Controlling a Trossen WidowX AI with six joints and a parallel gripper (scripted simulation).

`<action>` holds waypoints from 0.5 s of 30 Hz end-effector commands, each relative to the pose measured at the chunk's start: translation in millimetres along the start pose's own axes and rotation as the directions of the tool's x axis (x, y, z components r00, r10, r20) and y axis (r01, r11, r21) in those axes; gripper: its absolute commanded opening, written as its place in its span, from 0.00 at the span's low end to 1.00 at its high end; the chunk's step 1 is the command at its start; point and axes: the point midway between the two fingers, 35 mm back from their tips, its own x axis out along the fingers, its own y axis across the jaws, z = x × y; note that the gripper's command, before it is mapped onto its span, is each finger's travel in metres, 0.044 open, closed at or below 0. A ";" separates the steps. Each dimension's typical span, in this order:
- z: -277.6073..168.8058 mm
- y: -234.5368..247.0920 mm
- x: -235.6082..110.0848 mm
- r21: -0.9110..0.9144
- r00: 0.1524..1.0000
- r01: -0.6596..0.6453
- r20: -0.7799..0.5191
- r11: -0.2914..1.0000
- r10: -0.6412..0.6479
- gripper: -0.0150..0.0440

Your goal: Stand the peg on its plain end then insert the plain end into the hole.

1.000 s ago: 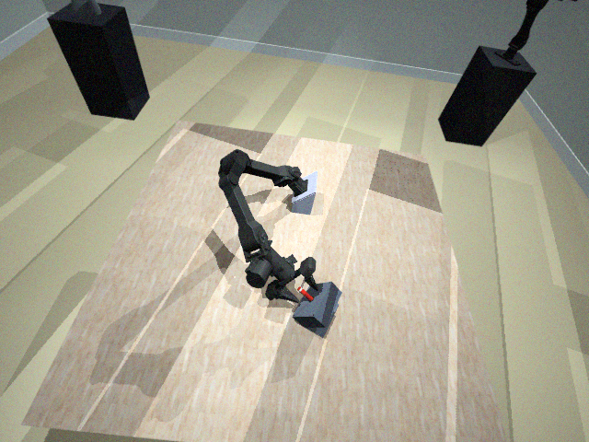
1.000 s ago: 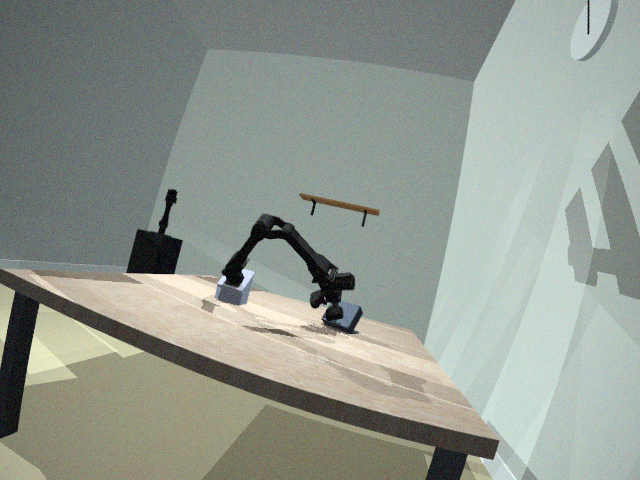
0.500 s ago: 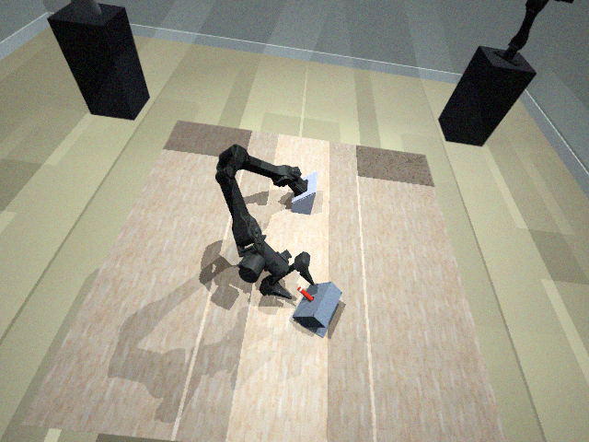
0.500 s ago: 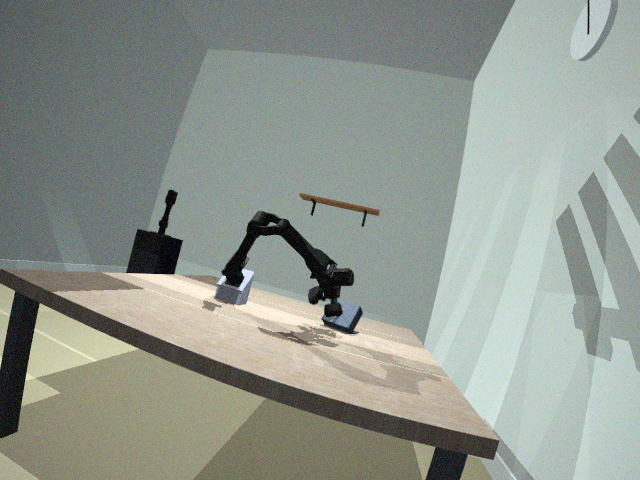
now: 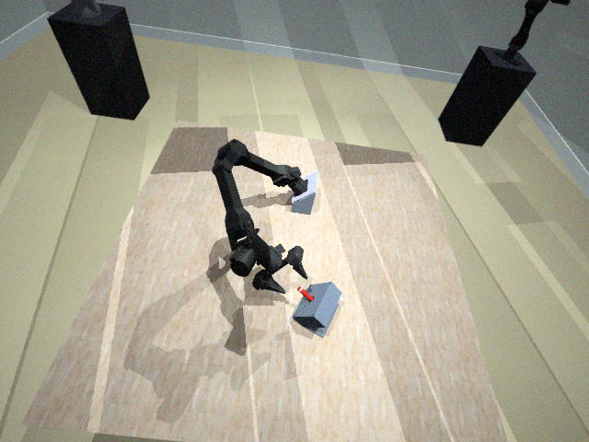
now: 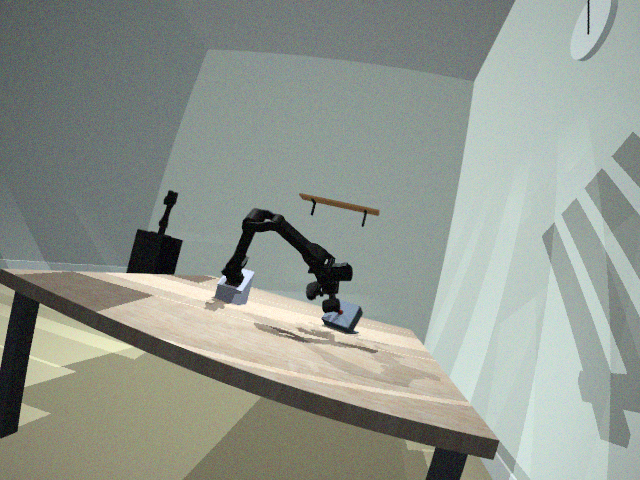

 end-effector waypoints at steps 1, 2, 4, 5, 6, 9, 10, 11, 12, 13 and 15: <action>-0.5 0.0 -7.9 -0.004 1.000 0.003 -0.001 1.000 -0.003 1.00; -0.5 0.1 -9.9 -0.003 1.000 0.003 -0.001 1.000 -0.003 1.00; -0.6 0.1 -14.0 -0.003 1.000 0.003 -0.001 1.000 -0.003 1.00; -0.7 0.2 -16.0 -0.003 1.000 0.003 -0.001 1.000 -0.003 1.00; -0.7 0.2 -18.0 -0.002 1.000 0.003 -0.001 1.000 -0.003 1.00; -0.8 0.3 -24.2 -0.002 1.000 0.003 0.000 1.000 -0.003 1.00; -0.8 0.3 -26.2 -0.002 1.000 0.003 0.000 1.000 -0.003 1.00; -0.8 0.3 -28.3 -0.001 1.000 0.003 0.000 1.000 -0.003 1.00; -0.7 0.4 -30.3 -0.001 1.000 0.003 0.000 1.000 -0.003 1.00; -0.7 0.4 -32.4 -0.001 1.000 0.003 0.000 1.000 -0.003 1.00; -0.7 0.4 -34.8 -0.001 1.000 0.003 0.000 1.000 -0.003 1.00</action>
